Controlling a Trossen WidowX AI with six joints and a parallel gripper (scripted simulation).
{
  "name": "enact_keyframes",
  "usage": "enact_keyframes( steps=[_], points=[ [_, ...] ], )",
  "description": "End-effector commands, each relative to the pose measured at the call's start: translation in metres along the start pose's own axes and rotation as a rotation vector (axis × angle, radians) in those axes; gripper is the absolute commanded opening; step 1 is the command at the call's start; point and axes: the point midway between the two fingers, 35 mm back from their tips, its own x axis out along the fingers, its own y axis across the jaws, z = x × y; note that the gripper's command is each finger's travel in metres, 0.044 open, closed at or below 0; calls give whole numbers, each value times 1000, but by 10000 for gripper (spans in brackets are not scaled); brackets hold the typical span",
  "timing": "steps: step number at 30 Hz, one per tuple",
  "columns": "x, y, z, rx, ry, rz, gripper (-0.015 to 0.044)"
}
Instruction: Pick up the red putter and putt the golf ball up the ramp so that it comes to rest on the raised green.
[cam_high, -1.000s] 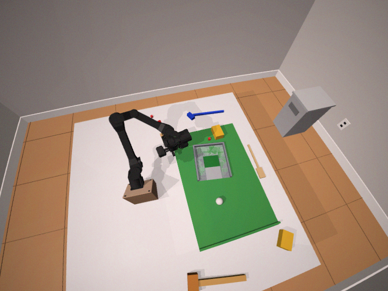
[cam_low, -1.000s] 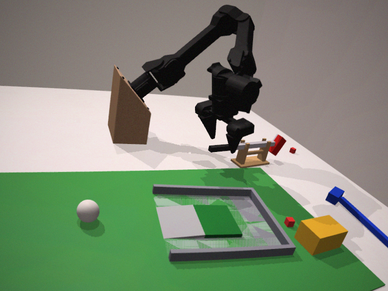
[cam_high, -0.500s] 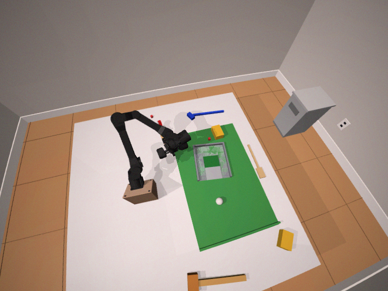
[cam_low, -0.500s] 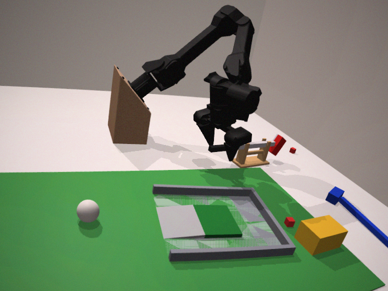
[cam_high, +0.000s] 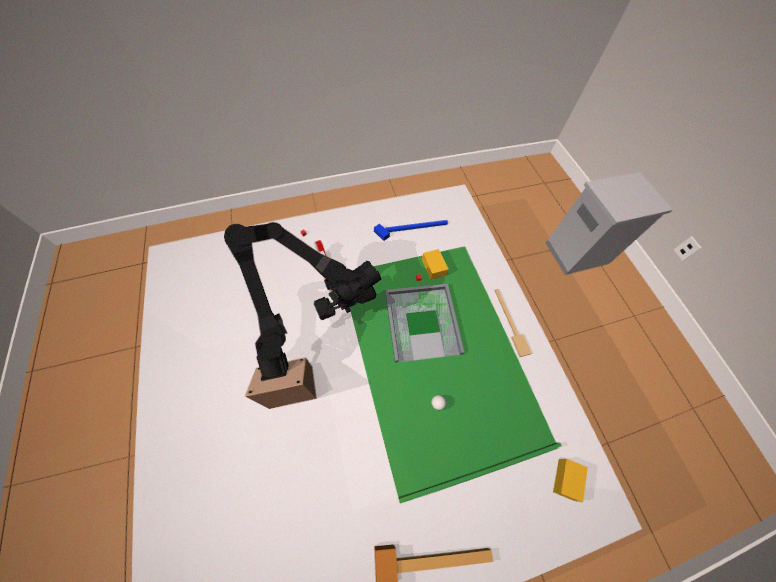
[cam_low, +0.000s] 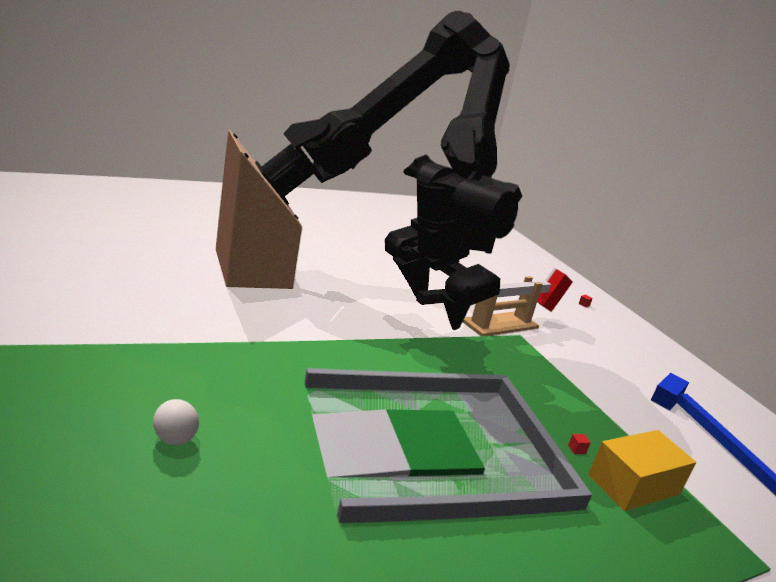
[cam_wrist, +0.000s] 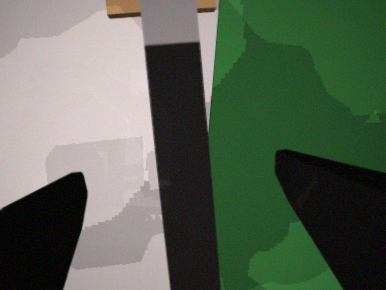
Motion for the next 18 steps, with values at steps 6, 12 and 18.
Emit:
enact_keyframes(
  steps=[6, 12, 18],
  points=[
    [0, 0, 0, -1, 0, 0, 151],
    [0, 0, 0, -1, 0, 0, 33],
    [-2, -1, 0, -1, 2, 0, 0]
  ],
)
